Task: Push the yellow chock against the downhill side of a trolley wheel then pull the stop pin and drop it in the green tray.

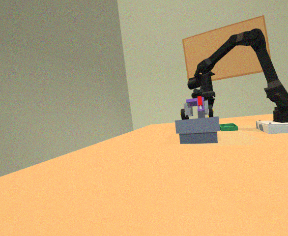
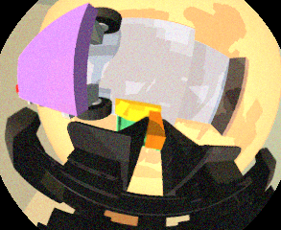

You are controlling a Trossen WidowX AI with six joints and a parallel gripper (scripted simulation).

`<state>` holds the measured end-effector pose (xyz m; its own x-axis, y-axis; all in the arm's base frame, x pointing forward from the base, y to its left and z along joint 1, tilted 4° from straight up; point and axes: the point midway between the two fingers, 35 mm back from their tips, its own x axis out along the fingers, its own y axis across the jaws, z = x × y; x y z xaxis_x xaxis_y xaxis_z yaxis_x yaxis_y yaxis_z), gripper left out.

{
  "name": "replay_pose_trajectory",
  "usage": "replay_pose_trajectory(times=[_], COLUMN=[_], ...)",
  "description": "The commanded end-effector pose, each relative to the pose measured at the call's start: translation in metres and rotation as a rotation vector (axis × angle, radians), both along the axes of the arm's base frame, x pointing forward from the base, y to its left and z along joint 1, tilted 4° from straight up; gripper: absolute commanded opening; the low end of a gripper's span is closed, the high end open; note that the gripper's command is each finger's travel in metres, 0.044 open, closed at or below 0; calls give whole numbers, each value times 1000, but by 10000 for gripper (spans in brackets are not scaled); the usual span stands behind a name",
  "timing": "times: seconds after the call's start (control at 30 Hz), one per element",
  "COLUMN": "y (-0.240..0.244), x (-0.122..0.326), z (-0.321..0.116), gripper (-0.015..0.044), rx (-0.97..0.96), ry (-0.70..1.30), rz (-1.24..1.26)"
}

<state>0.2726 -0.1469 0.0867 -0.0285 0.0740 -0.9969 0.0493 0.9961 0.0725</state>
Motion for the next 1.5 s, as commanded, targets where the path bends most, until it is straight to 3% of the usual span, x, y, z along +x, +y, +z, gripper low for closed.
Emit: replay_pose_trajectory(times=[0.0, 0.73, 0.97, 1.47], y=[5, 11, 11, 9], x=[0, 0, 0, 0], z=[1, 1, 1, 36], gripper=[0, 0, 184, 190], rx=[5, 0, 0, 5], ry=[-5, -2, -2, -5], rz=[-5, -1, -1, -5])
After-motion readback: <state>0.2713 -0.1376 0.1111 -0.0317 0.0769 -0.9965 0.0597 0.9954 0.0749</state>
